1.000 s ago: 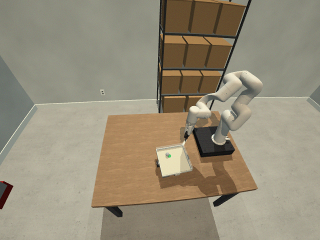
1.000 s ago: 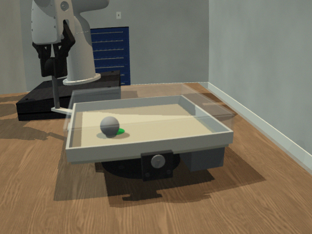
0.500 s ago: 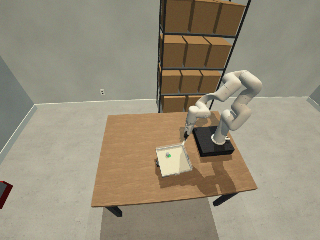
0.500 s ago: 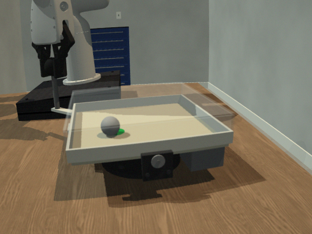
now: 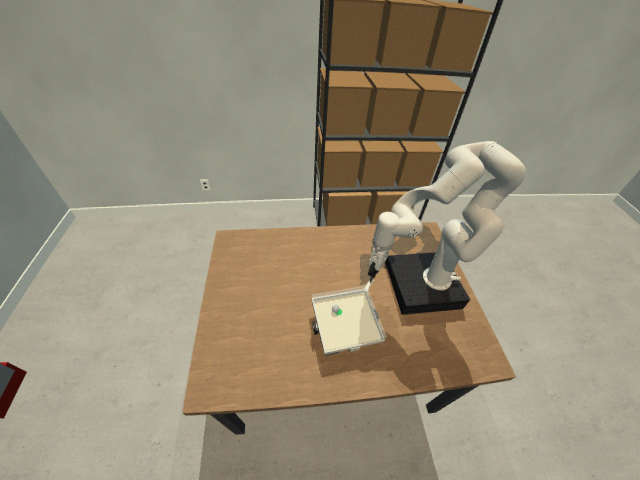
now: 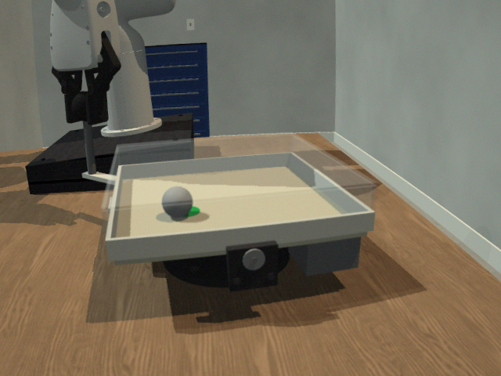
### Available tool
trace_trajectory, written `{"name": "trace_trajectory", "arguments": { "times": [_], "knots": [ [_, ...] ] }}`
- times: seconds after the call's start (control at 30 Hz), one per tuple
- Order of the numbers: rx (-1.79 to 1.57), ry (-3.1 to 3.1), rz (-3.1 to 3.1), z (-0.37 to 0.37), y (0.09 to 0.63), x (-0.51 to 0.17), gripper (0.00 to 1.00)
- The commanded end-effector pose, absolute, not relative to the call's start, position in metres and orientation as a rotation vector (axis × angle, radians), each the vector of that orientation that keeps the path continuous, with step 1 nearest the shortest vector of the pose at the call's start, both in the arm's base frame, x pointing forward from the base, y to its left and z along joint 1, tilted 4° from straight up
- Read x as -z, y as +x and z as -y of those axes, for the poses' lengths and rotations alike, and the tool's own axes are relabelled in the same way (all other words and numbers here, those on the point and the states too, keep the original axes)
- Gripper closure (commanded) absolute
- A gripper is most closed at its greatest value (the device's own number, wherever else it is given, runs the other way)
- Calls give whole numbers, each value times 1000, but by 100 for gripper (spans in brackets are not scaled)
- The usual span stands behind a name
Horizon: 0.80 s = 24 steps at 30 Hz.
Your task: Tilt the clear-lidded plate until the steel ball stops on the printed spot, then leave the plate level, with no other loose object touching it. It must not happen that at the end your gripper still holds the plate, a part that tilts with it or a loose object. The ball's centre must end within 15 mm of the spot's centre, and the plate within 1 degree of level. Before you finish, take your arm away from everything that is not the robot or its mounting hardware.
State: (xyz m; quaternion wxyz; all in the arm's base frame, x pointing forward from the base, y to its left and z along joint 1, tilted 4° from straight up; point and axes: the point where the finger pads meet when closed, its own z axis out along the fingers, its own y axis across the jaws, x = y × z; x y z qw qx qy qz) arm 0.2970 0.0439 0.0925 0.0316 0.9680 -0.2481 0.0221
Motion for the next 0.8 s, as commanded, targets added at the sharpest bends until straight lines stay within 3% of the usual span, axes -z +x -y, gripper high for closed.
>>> {"name": "trace_trajectory", "arguments": {
  "times": [0.0, 0.77],
  "knots": [
    [-68, 2982, 762, -45, 296, -93, 100],
    [-68, 2982, 762, -43, 298, -91, 100]
  ]
}}
